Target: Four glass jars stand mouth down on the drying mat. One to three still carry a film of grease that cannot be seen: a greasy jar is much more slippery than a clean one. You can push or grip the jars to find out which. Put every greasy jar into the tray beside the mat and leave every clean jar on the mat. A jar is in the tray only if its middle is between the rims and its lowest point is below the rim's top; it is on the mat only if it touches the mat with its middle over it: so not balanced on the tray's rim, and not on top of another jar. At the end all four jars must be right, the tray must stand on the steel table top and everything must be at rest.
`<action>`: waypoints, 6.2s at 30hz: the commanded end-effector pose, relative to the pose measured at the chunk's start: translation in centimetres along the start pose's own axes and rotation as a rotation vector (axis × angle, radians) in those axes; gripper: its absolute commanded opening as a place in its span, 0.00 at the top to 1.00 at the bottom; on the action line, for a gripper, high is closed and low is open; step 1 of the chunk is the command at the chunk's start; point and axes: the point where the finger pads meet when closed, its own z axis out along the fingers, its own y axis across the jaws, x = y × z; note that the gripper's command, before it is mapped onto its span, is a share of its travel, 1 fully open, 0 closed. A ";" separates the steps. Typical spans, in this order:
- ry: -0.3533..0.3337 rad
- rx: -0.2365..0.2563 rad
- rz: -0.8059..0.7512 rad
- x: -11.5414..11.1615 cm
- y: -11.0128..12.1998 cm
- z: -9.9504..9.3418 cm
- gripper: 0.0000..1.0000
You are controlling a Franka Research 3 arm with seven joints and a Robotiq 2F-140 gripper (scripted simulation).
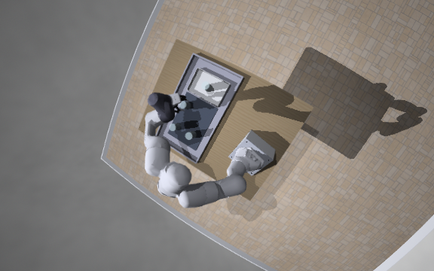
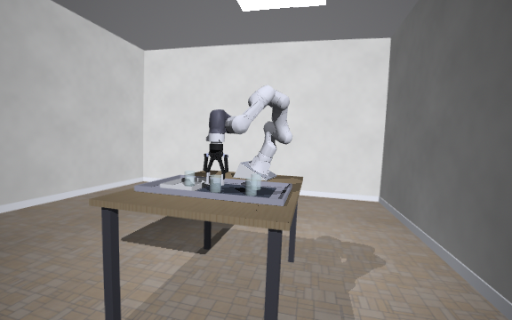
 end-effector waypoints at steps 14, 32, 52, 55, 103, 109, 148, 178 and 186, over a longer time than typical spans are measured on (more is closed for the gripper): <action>-0.003 0.000 -0.003 -0.1 0.0 0.1 0.49; -0.003 0.000 -0.003 -0.1 0.0 0.1 0.52; -0.003 0.000 -0.003 -0.1 0.0 0.1 0.55; -0.003 0.000 -0.003 -0.1 0.0 0.1 0.55; -0.003 0.000 -0.003 -0.1 0.0 0.1 0.64; -0.003 0.000 -0.003 -0.1 0.0 0.1 0.64; -0.003 0.000 -0.003 -0.1 0.0 -1.3 1.00; -0.003 0.000 -0.003 -0.1 0.0 -8.2 1.00; -0.003 0.000 -0.003 0.0 0.0 -10.3 1.00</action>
